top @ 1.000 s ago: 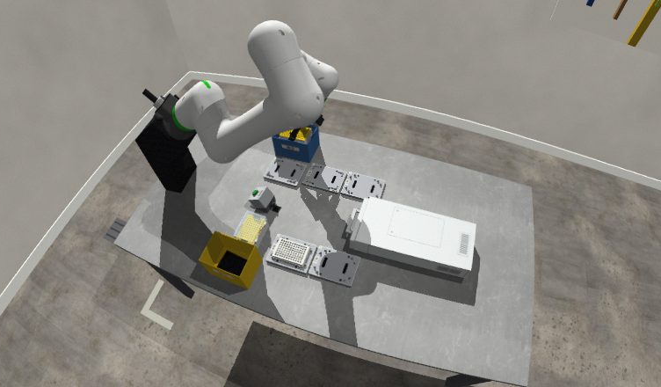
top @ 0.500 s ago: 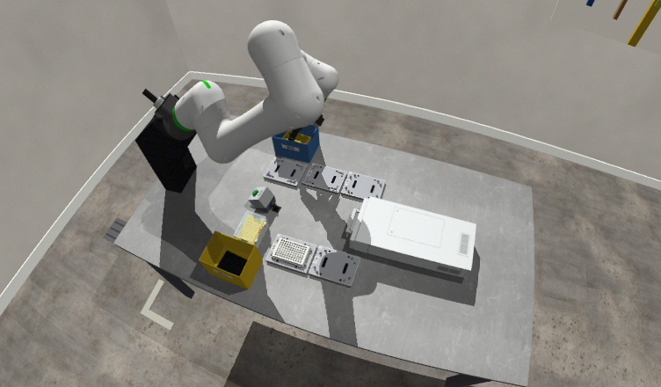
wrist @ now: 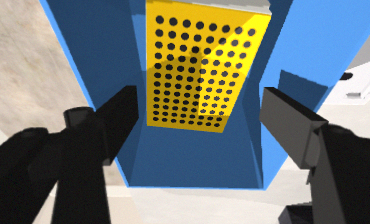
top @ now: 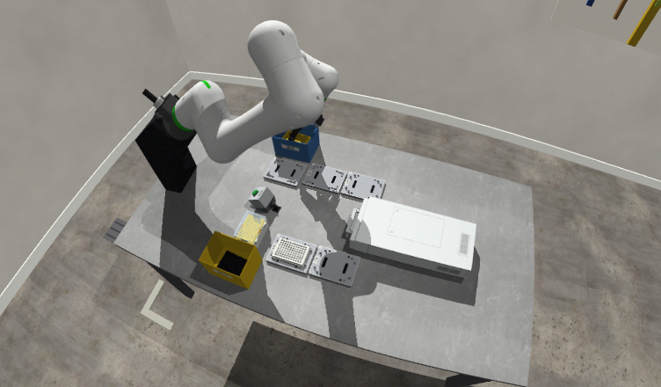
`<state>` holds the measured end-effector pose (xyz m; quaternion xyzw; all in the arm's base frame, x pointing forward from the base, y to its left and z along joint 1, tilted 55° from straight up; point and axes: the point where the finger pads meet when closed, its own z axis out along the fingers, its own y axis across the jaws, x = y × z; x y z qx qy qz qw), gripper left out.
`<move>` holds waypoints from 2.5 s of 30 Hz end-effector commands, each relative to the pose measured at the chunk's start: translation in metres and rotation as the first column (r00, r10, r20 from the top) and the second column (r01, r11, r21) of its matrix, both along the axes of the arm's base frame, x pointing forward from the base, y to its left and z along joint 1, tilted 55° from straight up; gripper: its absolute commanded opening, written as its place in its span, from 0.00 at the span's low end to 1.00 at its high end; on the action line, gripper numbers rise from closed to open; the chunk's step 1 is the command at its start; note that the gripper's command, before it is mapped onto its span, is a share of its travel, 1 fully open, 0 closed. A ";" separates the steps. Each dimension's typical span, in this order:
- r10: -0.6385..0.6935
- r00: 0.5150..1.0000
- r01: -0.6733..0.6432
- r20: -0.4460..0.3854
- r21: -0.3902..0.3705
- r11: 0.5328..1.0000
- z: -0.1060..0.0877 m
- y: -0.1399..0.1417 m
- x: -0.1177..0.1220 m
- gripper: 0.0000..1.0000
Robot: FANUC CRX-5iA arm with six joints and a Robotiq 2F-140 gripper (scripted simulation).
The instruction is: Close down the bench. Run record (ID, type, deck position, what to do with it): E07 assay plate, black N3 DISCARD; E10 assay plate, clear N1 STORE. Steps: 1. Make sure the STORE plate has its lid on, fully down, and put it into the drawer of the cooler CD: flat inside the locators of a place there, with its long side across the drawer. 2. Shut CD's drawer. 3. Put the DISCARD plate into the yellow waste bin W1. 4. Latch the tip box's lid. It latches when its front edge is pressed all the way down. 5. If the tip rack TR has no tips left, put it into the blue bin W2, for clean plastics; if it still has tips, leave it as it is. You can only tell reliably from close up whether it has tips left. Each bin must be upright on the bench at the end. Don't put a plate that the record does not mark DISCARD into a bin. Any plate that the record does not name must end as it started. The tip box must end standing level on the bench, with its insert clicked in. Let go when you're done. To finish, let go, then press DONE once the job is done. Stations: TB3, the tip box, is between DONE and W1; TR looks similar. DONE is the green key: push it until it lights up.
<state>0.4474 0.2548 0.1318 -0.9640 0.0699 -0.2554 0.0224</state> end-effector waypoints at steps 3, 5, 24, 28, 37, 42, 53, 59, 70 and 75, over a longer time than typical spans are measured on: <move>0.001 1.000 -0.001 0.001 0.001 1.000 0.000 0.000 0.000 0.70; 0.001 1.000 -0.001 0.001 0.001 1.000 0.001 0.000 -0.001 0.70; 0.001 1.000 -0.001 0.001 0.001 1.000 0.014 0.002 -0.020 0.70; 0.001 1.000 -0.001 0.001 0.001 1.000 0.017 0.002 -0.024 0.70; 0.001 1.000 -0.001 0.001 0.001 1.000 0.023 0.002 -0.031 0.70; 0.001 1.000 -0.001 0.001 0.001 1.000 0.027 0.003 -0.037 0.70; 0.001 1.000 -0.001 0.001 0.001 1.000 0.034 0.003 -0.047 0.70; 0.001 1.000 -0.001 0.001 0.001 1.000 0.038 0.004 -0.053 0.70; 0.001 1.000 -0.001 0.001 0.001 1.000 0.045 0.005 -0.063 0.70; 0.000 1.000 0.000 0.001 0.001 1.000 0.049 0.005 -0.068 0.70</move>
